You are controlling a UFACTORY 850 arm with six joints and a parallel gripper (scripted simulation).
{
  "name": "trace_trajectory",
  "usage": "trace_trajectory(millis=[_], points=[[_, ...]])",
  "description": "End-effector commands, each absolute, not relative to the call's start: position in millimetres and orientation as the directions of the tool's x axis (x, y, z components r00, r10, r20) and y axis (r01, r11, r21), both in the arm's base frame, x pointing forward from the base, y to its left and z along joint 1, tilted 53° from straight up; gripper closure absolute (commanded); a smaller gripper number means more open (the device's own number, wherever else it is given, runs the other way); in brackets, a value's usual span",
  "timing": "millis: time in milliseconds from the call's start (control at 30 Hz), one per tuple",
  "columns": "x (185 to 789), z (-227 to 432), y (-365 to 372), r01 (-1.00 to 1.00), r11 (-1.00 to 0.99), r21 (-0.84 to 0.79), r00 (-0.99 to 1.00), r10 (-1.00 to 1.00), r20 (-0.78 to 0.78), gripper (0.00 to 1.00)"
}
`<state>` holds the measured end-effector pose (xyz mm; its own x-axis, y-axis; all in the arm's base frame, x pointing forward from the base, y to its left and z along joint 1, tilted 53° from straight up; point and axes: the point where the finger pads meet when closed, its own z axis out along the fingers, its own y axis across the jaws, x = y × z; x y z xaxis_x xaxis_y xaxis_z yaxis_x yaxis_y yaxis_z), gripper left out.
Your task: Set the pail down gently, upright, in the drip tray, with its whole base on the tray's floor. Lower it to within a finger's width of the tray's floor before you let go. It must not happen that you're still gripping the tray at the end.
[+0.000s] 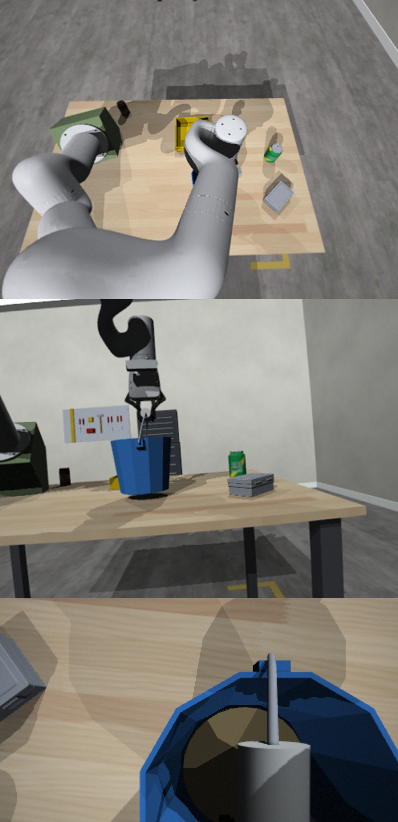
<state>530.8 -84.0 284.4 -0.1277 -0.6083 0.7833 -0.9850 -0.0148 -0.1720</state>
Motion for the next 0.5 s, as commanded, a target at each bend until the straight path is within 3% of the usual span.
trace_trajectory(millis=[0, 467], points=[[530.3, 289.5, -77.3, -0.985, -0.015, -0.173, -0.128, -0.609, 0.783, 1.00], [527.7, 302.6, -59.9, -0.985, -0.015, -0.173, -0.128, -0.609, 0.783, 1.00]])
